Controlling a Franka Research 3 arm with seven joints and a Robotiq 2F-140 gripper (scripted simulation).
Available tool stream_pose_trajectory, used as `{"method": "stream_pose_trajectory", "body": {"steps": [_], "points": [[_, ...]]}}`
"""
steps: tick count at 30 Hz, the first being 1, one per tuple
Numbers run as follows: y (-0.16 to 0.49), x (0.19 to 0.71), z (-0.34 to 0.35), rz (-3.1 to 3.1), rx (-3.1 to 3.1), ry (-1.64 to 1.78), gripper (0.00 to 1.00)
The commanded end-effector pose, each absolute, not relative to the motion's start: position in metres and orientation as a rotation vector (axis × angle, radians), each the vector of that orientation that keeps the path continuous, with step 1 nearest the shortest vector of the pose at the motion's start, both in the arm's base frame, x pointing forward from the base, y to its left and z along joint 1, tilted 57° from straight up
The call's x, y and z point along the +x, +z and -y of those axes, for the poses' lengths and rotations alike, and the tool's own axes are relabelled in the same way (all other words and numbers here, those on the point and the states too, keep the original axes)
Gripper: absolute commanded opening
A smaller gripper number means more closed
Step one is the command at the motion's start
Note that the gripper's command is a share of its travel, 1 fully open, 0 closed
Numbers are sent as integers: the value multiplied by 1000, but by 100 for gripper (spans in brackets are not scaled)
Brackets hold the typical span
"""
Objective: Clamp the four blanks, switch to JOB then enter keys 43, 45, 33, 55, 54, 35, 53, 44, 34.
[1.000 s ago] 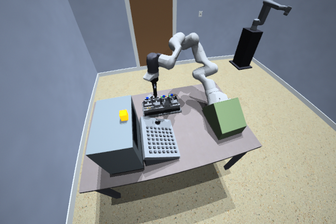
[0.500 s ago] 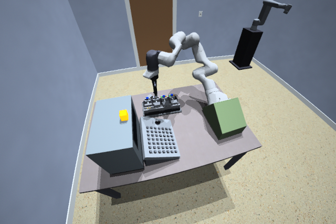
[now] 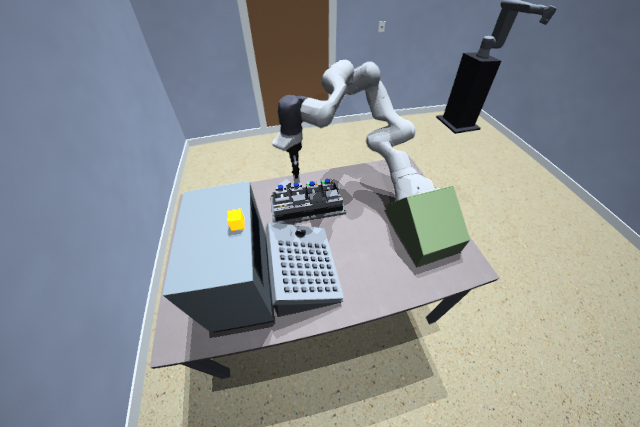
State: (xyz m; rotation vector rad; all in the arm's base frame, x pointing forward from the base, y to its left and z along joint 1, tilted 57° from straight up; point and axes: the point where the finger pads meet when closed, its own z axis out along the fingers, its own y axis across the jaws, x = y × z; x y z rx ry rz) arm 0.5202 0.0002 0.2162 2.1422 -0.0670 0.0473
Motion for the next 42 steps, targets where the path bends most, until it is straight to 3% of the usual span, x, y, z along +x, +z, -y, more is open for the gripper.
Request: {"method": "stream_pose_trajectory", "body": {"steps": [1, 20, 27, 42], "points": [[217, 520, -2, 61, 2145, 45, 0], [218, 520, -2, 61, 2145, 45, 0], [302, 512, 53, 61, 2145, 44, 0], [303, 512, 54, 61, 2145, 44, 0]]}}
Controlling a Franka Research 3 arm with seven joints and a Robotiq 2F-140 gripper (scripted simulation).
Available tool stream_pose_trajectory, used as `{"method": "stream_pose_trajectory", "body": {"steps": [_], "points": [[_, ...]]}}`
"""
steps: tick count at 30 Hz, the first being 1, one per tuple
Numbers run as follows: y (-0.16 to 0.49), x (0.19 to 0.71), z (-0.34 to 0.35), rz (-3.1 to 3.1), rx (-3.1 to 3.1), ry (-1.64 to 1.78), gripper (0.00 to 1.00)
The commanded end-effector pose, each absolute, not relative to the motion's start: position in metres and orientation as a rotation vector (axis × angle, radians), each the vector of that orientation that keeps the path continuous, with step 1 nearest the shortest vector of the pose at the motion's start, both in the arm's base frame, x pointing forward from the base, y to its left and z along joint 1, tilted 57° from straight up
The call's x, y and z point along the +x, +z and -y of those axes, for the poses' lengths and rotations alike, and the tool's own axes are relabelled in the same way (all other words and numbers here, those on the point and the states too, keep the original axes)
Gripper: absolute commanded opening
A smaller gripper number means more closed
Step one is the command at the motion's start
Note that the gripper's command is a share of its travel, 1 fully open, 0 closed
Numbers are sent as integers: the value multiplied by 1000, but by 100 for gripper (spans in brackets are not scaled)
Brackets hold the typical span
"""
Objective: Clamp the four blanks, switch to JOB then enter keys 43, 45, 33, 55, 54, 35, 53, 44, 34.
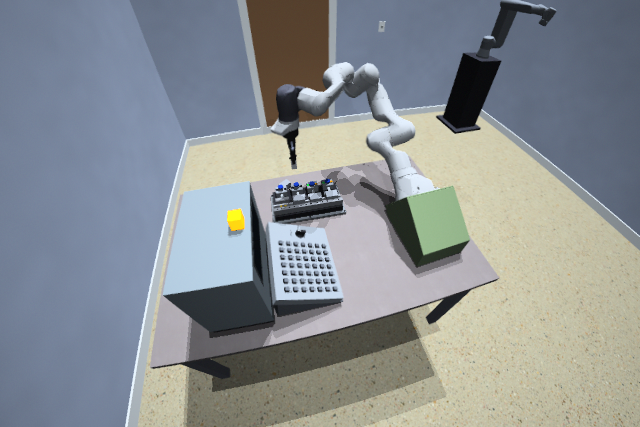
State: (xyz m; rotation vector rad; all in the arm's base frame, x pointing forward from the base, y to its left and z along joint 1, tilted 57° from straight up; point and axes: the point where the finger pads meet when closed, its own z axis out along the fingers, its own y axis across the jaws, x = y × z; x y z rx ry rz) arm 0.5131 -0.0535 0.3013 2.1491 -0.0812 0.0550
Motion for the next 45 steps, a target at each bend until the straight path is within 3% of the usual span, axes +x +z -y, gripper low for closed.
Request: {"method": "stream_pose_trajectory", "body": {"steps": [1, 45], "points": [[303, 512, 54, 61, 2145, 44, 0], [291, 512, 72, 61, 2145, 44, 0]]}}
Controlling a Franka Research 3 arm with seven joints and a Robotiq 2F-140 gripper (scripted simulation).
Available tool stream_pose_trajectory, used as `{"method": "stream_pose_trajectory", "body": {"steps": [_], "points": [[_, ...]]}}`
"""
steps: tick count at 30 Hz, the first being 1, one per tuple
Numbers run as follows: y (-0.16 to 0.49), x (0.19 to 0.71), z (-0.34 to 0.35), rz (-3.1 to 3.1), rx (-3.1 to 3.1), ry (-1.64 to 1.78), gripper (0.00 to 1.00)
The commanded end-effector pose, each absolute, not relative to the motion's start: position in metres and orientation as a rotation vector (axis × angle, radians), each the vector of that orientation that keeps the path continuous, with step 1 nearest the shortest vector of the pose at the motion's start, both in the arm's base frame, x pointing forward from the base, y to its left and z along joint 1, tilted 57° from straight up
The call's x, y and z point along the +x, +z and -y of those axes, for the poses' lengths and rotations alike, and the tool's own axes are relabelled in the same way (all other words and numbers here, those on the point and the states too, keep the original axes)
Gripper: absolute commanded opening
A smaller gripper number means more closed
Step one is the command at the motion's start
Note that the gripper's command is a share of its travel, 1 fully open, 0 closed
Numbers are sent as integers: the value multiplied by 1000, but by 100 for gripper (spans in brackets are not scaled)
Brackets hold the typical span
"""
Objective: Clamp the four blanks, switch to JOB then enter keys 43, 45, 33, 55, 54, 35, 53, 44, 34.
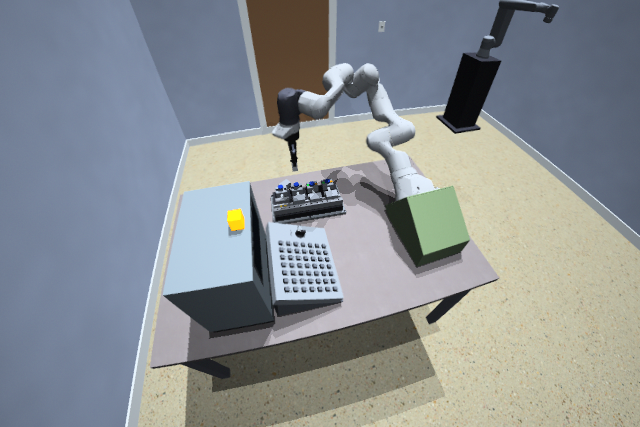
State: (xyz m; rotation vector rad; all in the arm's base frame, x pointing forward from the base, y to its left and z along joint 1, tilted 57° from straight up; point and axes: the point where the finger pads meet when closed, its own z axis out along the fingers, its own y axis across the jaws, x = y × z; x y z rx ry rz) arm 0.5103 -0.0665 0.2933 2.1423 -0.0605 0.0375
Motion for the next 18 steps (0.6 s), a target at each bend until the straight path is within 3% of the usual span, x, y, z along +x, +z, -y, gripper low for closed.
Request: {"method": "stream_pose_trajectory", "body": {"steps": [1, 18], "points": [[289, 512, 74, 61, 2145, 44, 0], [262, 513, 117, 61, 2145, 44, 0]]}}
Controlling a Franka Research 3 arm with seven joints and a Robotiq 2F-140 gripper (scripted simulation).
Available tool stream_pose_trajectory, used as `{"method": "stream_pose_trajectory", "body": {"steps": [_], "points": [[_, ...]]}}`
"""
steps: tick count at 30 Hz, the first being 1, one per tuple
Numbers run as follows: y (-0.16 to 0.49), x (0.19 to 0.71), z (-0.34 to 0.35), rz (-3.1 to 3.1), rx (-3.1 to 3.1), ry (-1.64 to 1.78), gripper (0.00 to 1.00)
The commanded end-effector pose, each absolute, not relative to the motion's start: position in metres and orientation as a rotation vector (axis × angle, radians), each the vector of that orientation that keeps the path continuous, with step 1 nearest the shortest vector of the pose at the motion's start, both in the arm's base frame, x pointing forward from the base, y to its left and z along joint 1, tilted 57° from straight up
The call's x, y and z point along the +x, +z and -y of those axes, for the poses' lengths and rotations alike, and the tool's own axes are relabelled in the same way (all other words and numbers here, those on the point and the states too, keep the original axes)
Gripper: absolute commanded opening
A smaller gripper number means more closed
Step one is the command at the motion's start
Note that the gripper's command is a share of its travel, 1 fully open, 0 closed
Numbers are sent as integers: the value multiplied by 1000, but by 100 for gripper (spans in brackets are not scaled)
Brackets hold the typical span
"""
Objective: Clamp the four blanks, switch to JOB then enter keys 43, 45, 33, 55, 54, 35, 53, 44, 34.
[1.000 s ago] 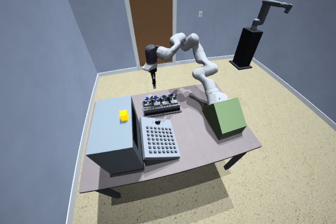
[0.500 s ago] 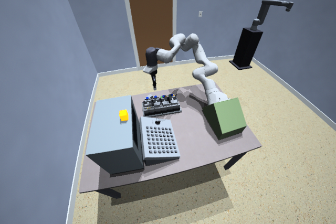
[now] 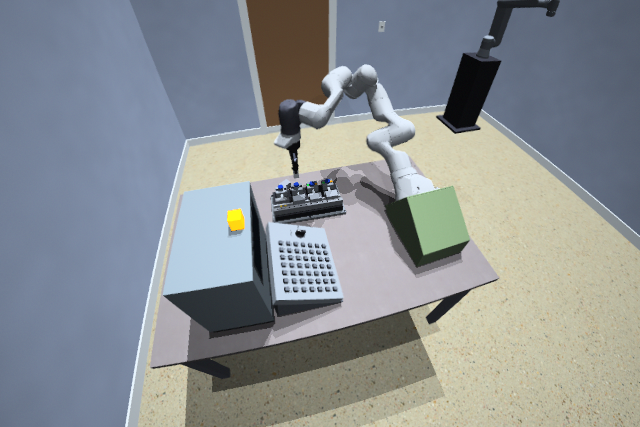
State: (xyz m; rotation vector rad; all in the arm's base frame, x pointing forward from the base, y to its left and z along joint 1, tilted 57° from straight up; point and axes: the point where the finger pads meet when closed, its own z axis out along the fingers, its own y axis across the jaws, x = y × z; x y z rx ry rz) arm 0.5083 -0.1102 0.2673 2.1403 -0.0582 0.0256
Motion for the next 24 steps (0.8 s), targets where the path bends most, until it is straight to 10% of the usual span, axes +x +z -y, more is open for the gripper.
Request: {"method": "stream_pose_trajectory", "body": {"steps": [1, 24], "points": [[260, 513, 120, 61, 2145, 44, 0], [243, 513, 146, 61, 2145, 44, 0]]}}
